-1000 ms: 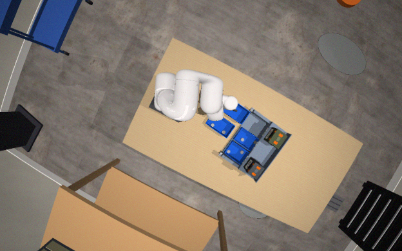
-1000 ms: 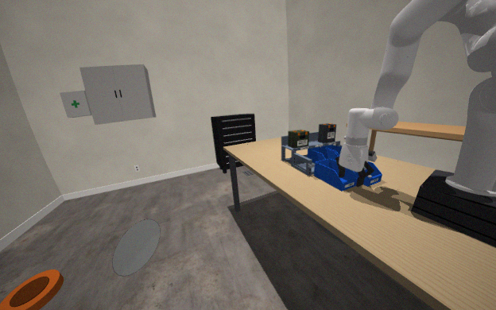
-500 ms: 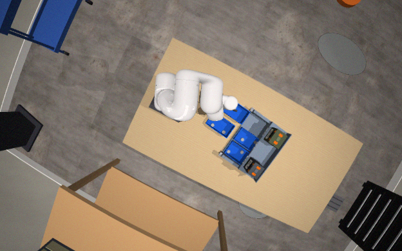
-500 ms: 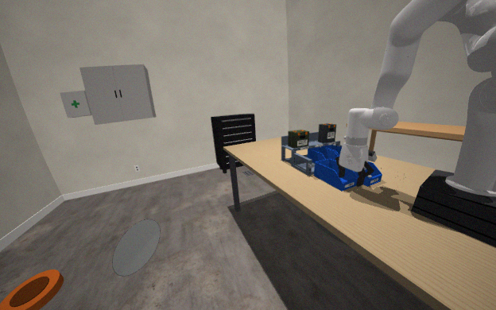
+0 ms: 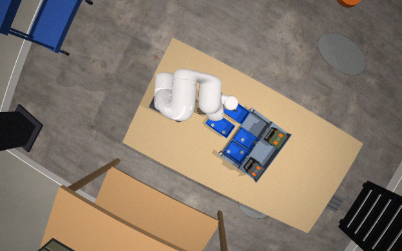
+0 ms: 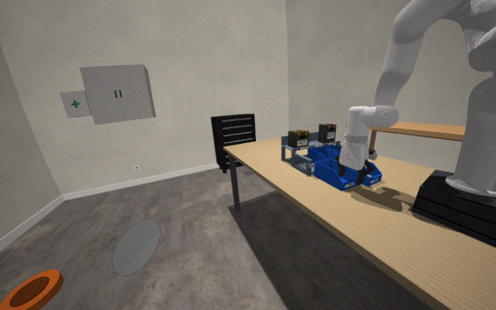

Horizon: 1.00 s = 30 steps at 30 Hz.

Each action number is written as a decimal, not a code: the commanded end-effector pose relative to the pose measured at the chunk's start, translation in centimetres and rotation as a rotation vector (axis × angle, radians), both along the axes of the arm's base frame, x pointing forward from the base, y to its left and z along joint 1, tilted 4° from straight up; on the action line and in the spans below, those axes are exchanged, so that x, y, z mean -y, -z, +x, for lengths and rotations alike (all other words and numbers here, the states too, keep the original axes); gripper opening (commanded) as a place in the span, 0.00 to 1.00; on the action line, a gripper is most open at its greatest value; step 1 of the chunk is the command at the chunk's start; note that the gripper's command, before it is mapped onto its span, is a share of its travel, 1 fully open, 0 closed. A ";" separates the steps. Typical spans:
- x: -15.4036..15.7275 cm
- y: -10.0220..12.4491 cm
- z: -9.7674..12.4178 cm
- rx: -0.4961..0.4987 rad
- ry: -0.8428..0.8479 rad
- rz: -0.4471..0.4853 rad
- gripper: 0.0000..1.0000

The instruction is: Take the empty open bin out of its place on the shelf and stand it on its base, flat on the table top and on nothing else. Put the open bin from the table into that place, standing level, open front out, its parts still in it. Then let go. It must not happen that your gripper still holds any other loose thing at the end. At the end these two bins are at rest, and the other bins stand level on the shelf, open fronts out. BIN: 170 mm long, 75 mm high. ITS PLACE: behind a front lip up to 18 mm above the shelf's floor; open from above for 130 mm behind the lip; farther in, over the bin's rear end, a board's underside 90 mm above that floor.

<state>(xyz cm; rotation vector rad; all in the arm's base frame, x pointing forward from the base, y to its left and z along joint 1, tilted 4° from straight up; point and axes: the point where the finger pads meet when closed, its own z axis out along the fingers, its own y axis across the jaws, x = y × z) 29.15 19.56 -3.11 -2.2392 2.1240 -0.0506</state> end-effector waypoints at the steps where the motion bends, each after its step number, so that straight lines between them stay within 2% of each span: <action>1: -0.1 -0.6 0.1 0.002 0.000 0.002 0.95; 30: 0.0 -6.3 -0.3 0.002 0.000 0.002 0.95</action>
